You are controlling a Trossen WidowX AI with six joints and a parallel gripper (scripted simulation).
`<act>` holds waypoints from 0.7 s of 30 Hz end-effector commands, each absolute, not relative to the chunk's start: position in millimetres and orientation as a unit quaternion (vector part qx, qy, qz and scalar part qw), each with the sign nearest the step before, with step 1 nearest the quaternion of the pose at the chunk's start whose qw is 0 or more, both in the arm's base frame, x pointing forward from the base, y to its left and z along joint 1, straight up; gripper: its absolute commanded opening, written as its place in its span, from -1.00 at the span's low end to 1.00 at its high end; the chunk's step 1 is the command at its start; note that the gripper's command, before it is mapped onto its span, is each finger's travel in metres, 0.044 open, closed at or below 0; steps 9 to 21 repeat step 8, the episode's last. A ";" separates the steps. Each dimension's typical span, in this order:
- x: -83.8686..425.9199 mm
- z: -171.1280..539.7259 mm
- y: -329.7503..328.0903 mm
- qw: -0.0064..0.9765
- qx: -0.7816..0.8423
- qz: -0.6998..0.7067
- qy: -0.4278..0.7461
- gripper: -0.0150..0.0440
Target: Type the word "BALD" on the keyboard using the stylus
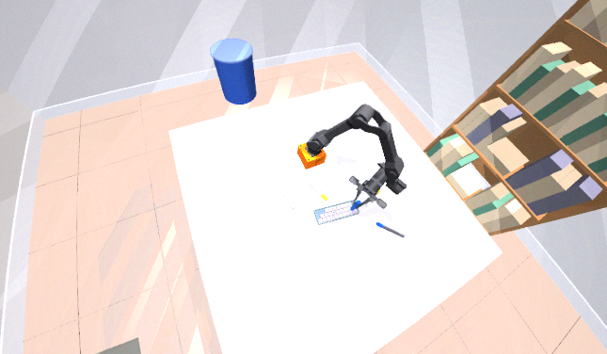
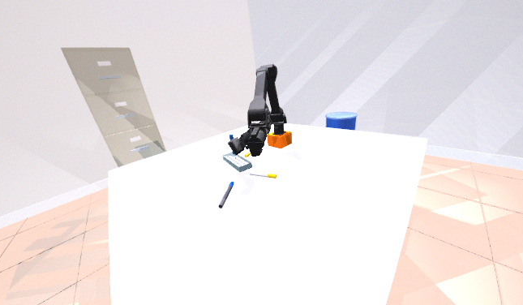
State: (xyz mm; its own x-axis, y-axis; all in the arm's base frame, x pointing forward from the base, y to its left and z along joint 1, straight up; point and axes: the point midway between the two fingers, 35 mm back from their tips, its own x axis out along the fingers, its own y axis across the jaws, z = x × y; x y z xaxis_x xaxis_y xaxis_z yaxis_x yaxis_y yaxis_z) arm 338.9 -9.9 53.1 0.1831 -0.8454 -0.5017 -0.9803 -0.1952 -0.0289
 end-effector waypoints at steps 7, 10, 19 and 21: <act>338.9 53.1 -9.9 0.176 -0.749 0.192 0.610 -0.22; 338.9 53.1 -9.9 0.176 -0.749 0.192 0.610 -0.22; 338.9 53.1 -9.9 0.176 -0.749 0.192 0.610 -0.22; 338.9 53.1 -9.9 0.176 -0.749 0.192 0.610 -0.22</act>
